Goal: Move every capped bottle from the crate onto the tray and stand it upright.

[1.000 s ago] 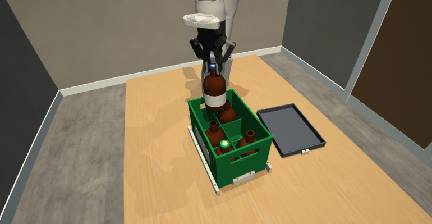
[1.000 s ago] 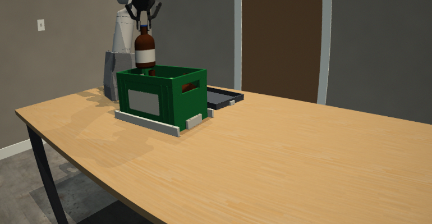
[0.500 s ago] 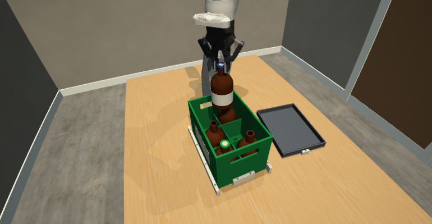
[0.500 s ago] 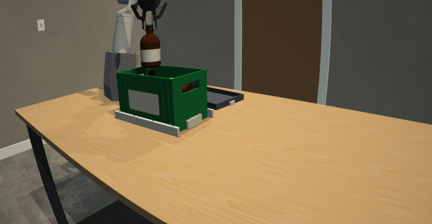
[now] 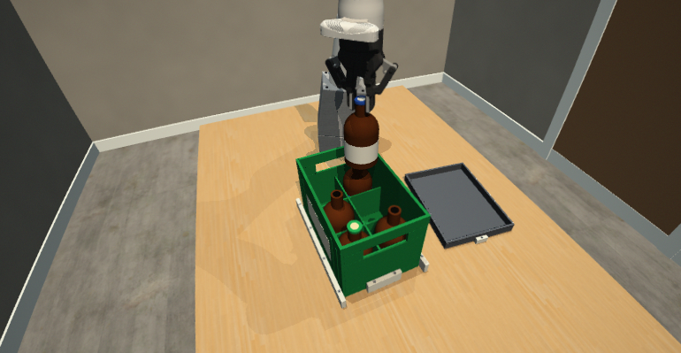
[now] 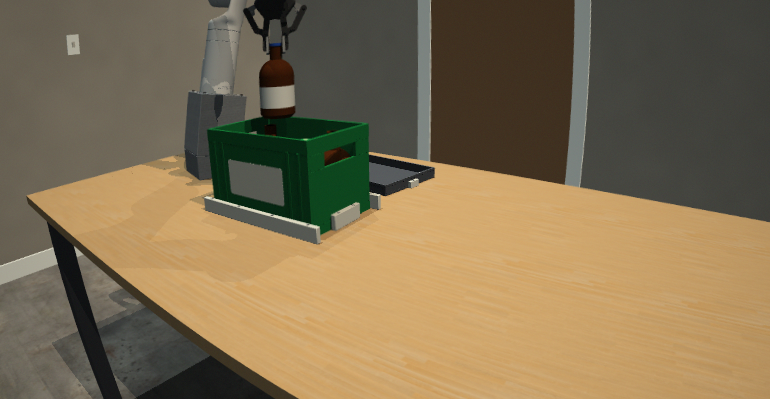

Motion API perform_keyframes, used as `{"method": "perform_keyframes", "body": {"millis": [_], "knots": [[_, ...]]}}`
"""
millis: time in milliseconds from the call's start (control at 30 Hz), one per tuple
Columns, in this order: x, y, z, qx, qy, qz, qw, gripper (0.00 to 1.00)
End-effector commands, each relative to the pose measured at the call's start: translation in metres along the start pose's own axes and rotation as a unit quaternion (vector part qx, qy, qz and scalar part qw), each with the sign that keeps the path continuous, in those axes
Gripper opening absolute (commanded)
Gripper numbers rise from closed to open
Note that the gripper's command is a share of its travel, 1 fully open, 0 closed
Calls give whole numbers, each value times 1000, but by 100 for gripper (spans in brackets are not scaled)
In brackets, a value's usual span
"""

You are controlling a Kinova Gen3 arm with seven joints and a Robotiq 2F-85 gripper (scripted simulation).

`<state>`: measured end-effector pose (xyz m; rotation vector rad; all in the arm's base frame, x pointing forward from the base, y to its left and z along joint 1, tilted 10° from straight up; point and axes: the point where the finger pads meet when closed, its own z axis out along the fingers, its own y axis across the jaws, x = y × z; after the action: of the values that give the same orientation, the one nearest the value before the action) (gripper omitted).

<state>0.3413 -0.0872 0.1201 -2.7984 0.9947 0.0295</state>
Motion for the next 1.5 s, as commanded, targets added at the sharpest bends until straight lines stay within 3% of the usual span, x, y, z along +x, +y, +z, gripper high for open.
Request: {"method": "perform_keyframes", "body": {"millis": [0, 1467], "knots": [[-3, -4, -1, -1, 1, -3, 1000, 0], [-54, -61, -1, -1, 2, -5, 1000, 0]]}}
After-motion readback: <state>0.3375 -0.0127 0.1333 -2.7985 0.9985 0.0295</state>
